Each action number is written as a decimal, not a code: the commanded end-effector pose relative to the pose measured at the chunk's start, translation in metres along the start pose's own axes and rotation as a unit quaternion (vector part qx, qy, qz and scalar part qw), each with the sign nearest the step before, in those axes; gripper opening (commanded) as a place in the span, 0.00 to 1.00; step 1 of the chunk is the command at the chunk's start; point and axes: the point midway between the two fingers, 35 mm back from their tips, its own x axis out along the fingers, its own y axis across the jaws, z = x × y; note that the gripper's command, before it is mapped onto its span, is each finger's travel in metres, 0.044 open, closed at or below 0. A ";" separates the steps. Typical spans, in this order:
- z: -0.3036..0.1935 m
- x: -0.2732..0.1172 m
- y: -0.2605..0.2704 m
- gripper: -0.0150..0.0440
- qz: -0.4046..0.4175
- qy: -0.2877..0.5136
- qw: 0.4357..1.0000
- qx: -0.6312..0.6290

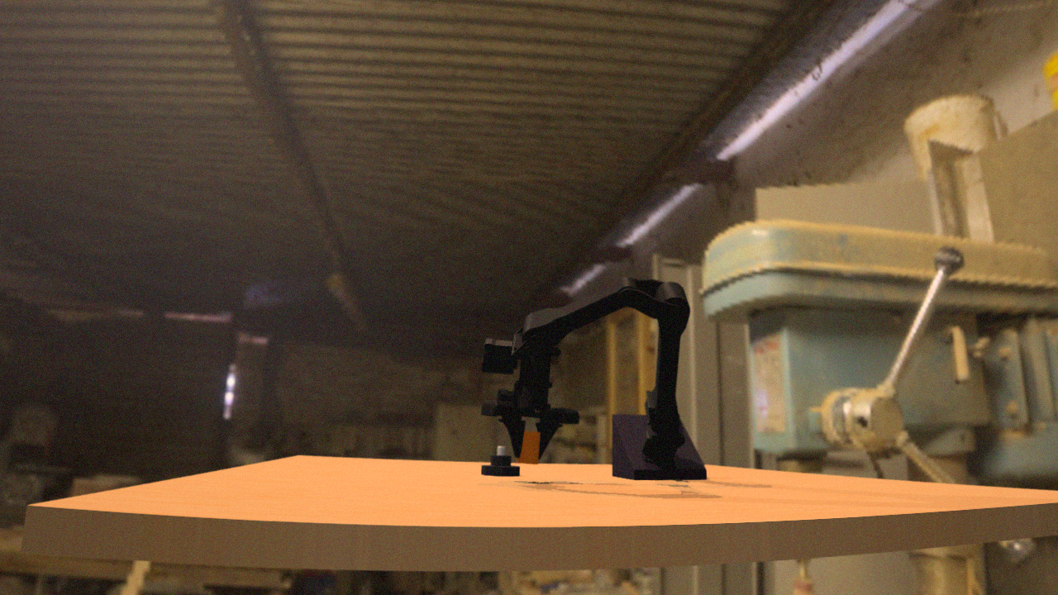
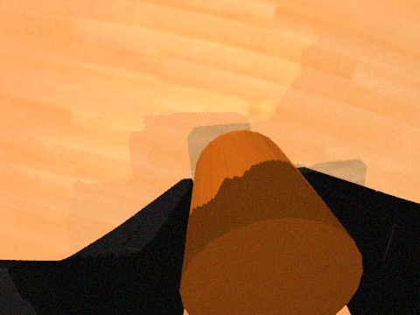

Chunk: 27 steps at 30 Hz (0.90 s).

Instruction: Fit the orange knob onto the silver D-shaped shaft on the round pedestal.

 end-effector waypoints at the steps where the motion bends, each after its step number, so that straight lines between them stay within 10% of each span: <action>1: 0.003 -0.011 0.003 0.25 -0.001 -0.004 1.000 -0.004; 27: 0.007 -0.091 0.013 0.25 -0.024 0.006 1.000 -0.016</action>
